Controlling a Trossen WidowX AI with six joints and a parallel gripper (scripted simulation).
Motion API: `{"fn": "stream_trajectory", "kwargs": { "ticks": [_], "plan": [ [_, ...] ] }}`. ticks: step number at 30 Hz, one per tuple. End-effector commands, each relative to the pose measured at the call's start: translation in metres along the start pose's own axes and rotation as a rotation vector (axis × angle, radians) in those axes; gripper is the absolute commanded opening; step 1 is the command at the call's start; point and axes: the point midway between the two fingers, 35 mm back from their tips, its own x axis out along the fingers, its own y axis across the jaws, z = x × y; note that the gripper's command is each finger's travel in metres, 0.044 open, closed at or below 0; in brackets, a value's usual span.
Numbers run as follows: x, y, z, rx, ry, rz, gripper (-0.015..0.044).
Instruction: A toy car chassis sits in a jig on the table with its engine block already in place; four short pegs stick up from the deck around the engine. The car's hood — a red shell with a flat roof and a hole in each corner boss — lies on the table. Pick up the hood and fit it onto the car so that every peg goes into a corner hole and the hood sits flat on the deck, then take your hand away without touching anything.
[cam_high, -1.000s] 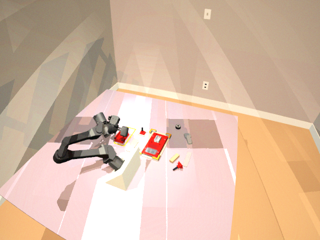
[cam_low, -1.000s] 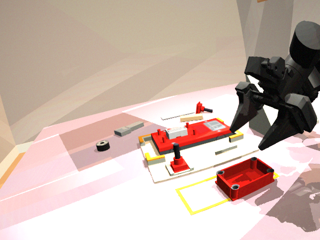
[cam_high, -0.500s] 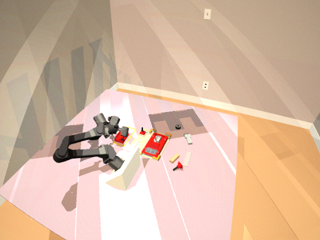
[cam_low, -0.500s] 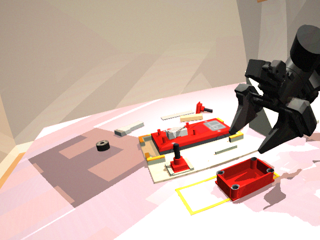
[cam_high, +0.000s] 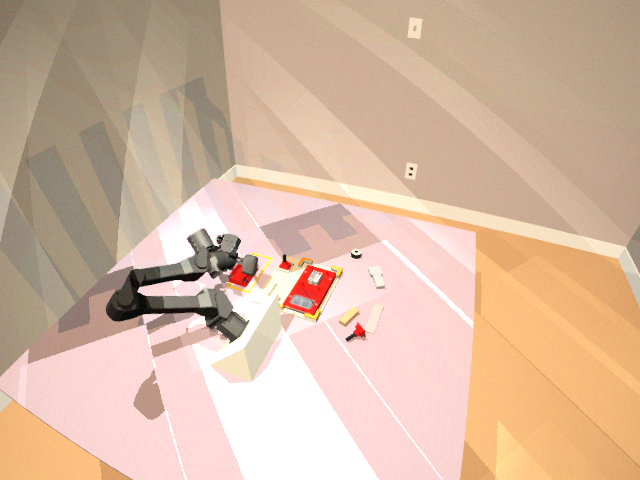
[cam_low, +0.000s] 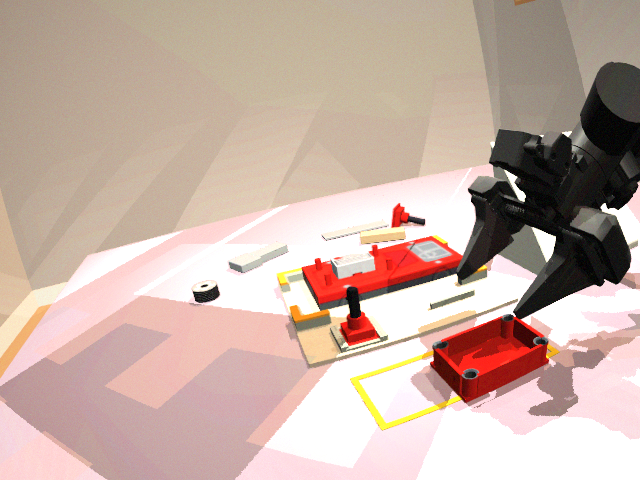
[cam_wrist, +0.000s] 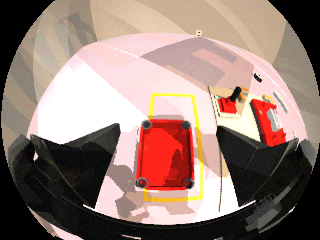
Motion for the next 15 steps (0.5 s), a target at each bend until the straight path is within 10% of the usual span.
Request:
{"fn": "stream_trajectory", "kwargs": {
  "ticks": [1, 15],
  "plan": [
    [0.0020, -0.0011, -0.0026, 0.007, 0.001, -0.004, 0.0440],
    [0.0077, -0.0008, -0.0092, 0.006, 0.001, -0.003, 0.0440]
  ]
}}
